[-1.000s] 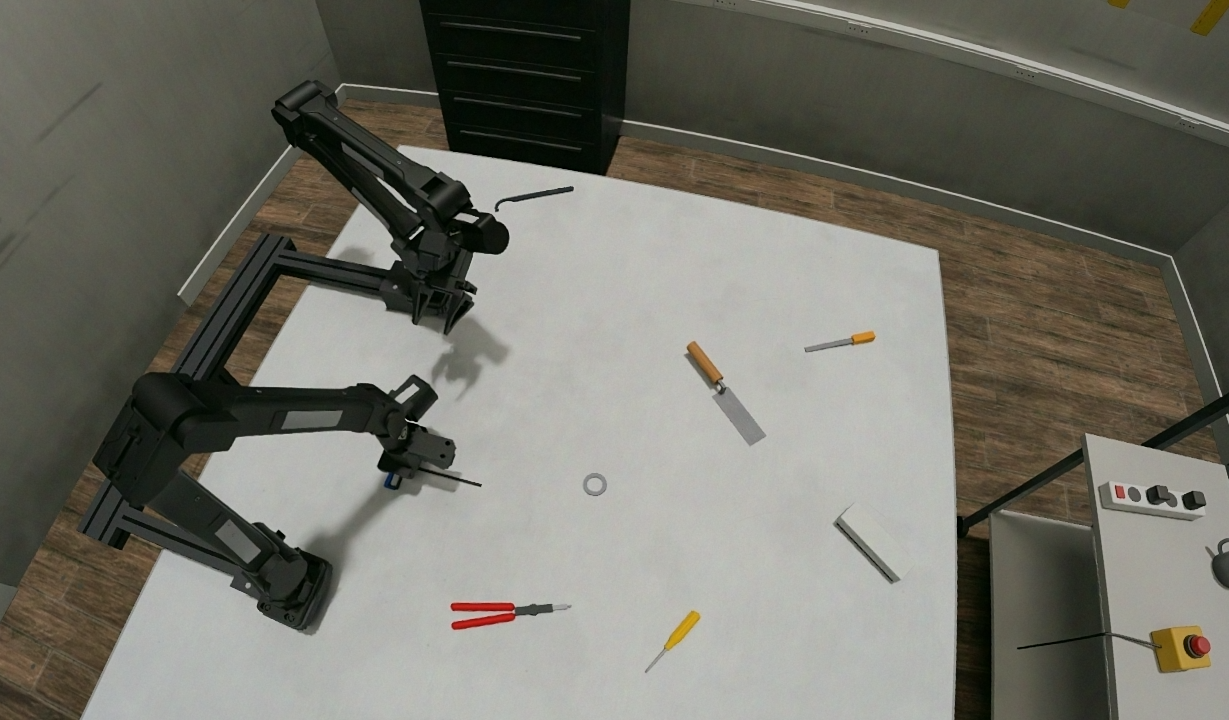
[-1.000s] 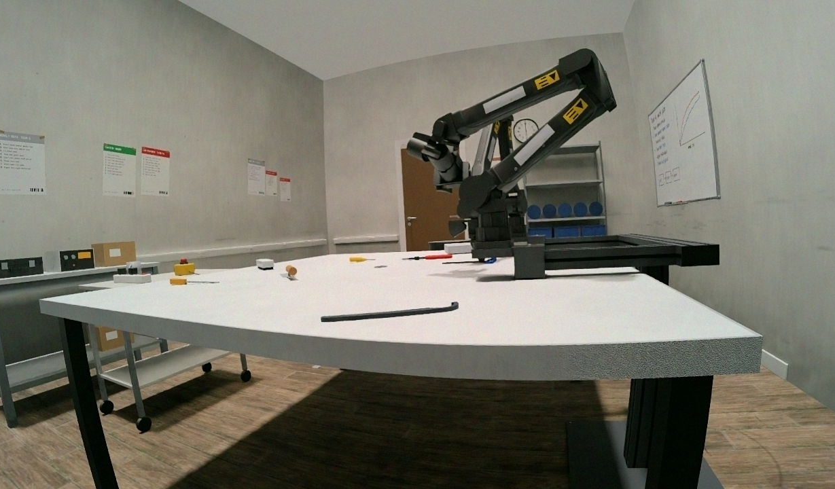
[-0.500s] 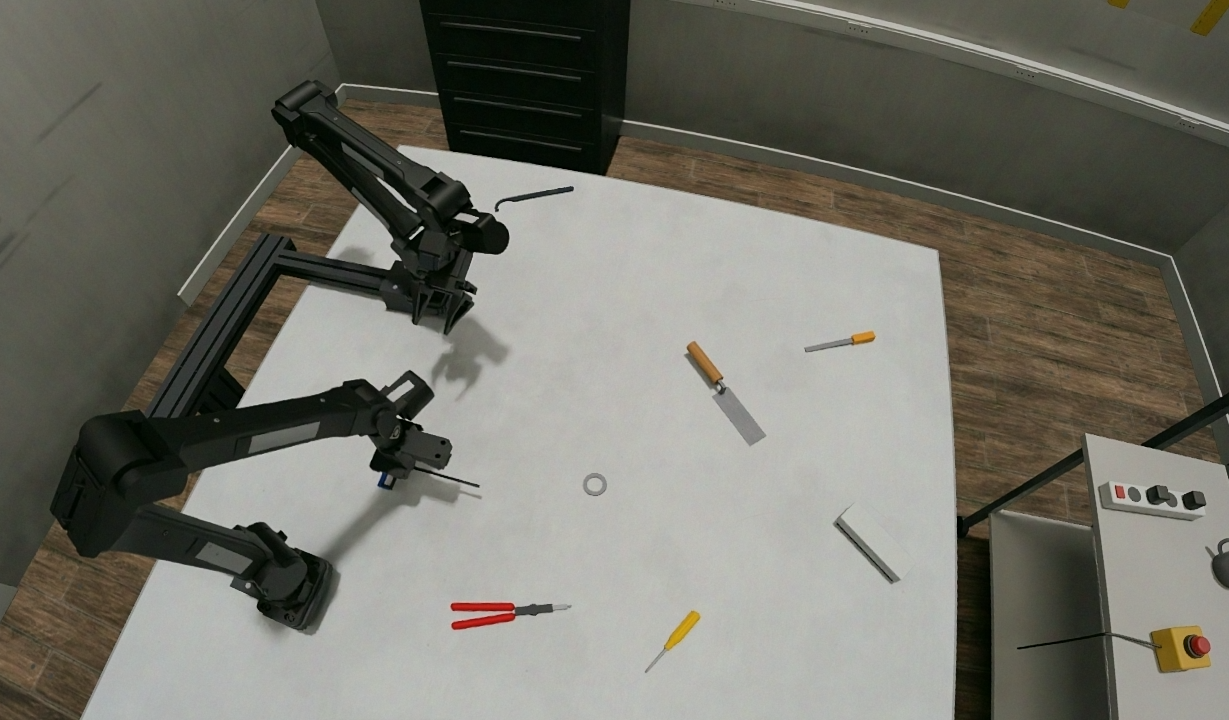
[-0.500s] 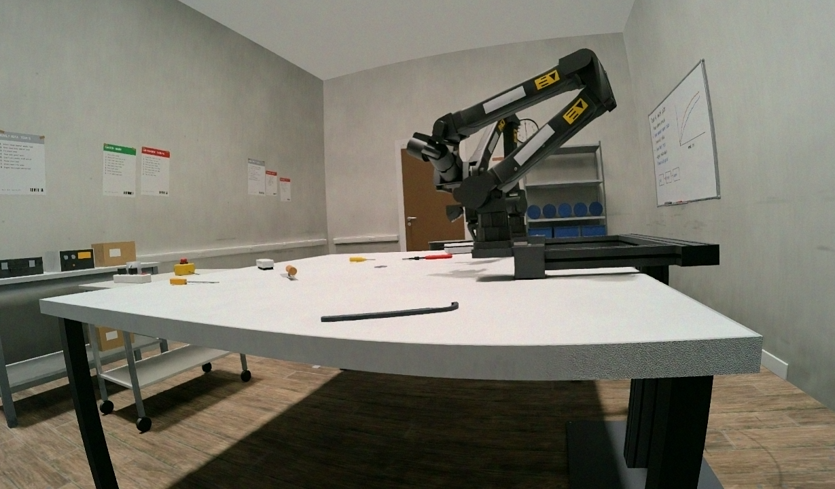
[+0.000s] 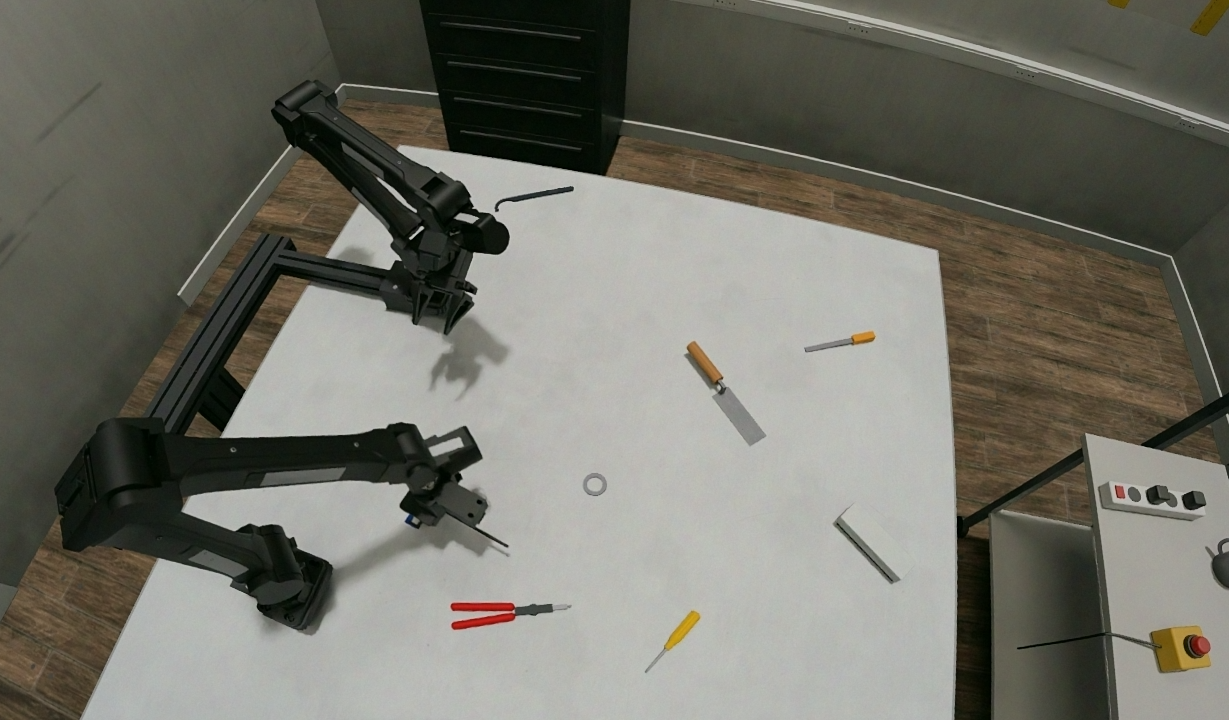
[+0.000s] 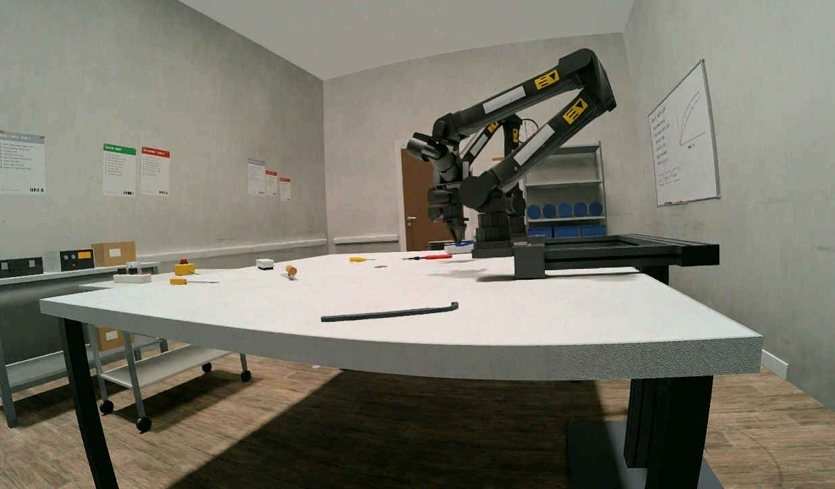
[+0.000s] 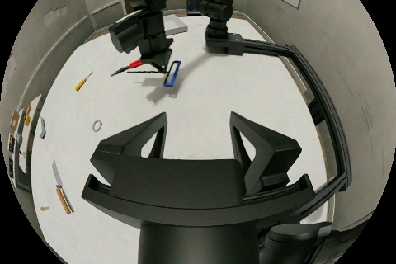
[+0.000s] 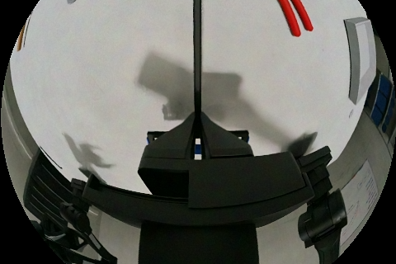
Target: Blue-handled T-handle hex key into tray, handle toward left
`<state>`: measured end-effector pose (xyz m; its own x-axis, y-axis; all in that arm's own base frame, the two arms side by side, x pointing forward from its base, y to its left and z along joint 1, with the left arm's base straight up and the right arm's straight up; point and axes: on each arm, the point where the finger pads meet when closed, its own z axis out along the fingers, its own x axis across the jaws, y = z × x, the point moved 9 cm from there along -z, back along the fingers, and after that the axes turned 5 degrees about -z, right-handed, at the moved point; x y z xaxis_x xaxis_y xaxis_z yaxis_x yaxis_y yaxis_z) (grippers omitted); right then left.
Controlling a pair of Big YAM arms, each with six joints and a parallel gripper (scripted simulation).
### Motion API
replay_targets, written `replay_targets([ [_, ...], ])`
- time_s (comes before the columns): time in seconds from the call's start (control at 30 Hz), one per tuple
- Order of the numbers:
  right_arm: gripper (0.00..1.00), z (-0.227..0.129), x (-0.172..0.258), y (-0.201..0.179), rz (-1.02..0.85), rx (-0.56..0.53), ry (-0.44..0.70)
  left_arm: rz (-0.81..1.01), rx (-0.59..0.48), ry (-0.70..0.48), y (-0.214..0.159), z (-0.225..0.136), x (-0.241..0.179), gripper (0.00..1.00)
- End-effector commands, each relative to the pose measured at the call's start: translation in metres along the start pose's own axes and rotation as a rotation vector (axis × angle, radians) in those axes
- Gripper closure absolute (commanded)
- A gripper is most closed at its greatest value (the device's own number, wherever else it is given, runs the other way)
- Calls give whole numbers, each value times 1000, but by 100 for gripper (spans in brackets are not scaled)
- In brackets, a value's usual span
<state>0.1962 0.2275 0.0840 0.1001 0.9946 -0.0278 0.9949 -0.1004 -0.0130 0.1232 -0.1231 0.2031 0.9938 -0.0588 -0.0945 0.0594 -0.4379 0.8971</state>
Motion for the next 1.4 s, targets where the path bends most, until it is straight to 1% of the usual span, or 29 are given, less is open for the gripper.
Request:
replay_targets([
  [0.0, 100, -18, -11, 71, 86, -25, 44, 23, 5, 18, 48, 4, 29, 35],
  [0.17, 100, -19, -50, 113, 193, -26, 44, 34, 46, 53, 84, 29, 65, 35],
  [0.2, 100, -19, -59, 120, 213, -27, 44, 34, 52, 58, 85, 32, 68, 35],
  [0.27, 100, -19, -59, 120, 213, -27, 44, 34, 52, 58, 85, 32, 68, 35],
  [0.33, 100, -20, -72, 131, 244, -27, 44, 40, 58, 73, 100, 44, 81, 35],
  [0.53, 100, -21, -130, 166, 367, -27, 43, 53, 71, 117, 126, 74, 106, 35],
  [0.77, 100, -21, -201, 192, 500, -28, 42, 52, 64, 168, 155, 128, 130, 35],
  [0.83, 100, -21, -201, 192, 500, -28, 42, 52, 64, 168, 155, 128, 130, 35],
  [0.87, 100, -21, -212, 195, 520, -28, 42, 45, 49, 185, 166, 152, 137, 35],
  [1.1, 100, -21, -291, 203, 656, -29, 40, 24, 21, 226, 182, 217, 147, 35],
  [1.33, 100, -21, -373, 194, 794, -29, 37, -8, -27, 265, 190, 297, 145, 35],
  [1.37, 100, -21, -373, 194, 794, -29, 37, -8, -27, 265, 190, 297, 145, 35],
])
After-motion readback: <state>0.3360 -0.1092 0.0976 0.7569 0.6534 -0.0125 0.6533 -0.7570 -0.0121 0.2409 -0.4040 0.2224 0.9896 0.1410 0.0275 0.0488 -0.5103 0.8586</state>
